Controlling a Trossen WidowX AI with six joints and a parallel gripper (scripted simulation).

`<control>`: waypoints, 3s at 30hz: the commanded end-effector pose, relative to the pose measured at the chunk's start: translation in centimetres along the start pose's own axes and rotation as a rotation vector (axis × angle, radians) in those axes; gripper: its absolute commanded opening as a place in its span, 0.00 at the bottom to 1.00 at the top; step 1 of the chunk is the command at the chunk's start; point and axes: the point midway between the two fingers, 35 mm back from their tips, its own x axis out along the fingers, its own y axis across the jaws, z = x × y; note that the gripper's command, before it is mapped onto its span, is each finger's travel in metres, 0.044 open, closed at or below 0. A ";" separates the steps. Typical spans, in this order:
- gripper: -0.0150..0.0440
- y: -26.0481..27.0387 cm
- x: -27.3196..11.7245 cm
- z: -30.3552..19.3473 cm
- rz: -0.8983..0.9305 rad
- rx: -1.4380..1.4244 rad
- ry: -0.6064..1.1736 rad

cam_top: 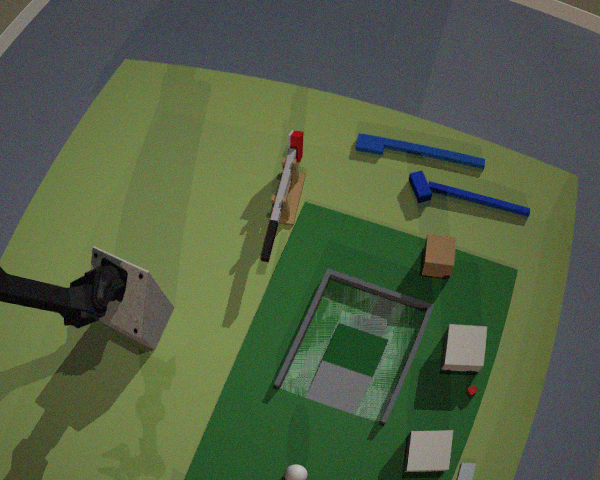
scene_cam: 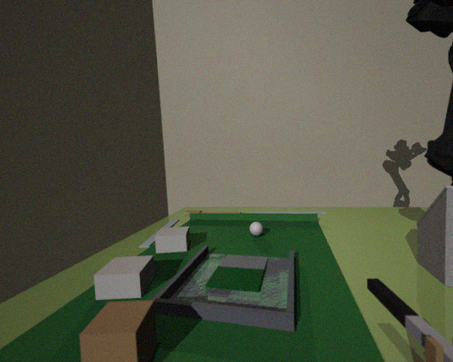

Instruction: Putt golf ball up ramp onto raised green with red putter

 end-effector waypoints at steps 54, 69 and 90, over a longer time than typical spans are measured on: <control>1.00 43.4 -38.3 5.9 0.898 -0.437 -1.071; 1.00 45.1 -55.3 -3.3 1.266 -0.532 -1.308; 1.00 38.0 -73.6 -24.6 1.761 -0.858 -1.691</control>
